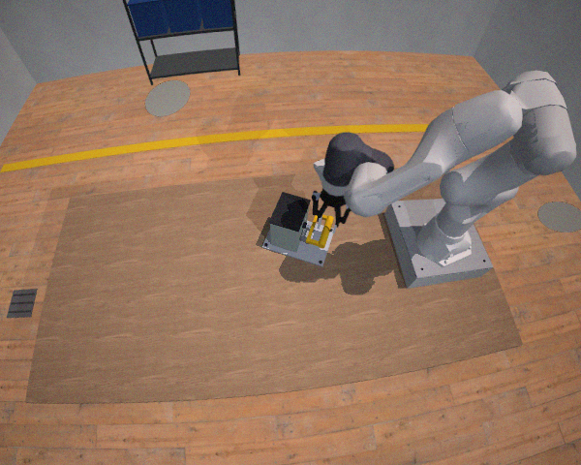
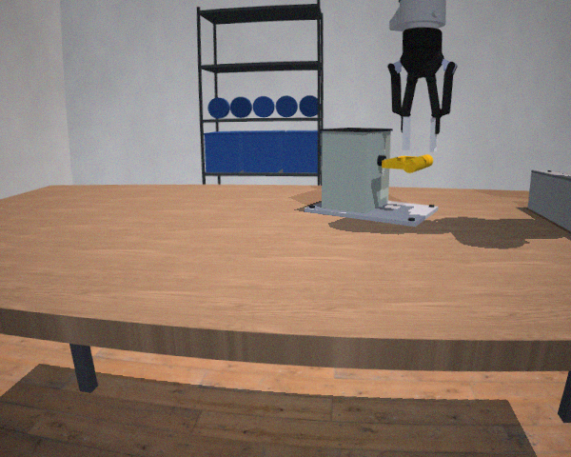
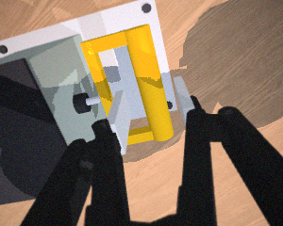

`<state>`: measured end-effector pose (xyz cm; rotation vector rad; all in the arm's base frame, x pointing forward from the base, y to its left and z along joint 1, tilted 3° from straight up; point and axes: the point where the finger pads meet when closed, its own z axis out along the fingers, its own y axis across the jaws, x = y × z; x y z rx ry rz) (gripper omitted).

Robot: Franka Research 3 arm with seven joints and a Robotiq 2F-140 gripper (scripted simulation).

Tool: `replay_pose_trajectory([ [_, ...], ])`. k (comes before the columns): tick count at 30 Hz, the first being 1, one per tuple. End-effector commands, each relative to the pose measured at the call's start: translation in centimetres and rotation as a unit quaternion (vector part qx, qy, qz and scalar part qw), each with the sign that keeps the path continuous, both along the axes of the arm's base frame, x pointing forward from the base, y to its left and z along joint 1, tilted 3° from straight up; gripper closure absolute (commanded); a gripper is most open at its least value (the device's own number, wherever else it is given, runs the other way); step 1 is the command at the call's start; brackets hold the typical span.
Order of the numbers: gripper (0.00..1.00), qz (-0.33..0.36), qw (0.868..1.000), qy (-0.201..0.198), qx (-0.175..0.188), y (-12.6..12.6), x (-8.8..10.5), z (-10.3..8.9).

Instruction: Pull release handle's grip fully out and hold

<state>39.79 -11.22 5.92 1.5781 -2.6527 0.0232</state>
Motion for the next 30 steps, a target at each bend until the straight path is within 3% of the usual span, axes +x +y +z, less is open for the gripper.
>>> replay_pose_trajectory([
  [1,0.68,-0.004,1.000,-0.001,0.000,0.0,0.0,-0.1],
  [14,0.68,-0.004,1.000,-0.001,0.000,0.0,0.0,-0.5],
  [30,0.68,-0.004,1.000,-0.001,0.000,-0.1,-0.1,-2.4],
])
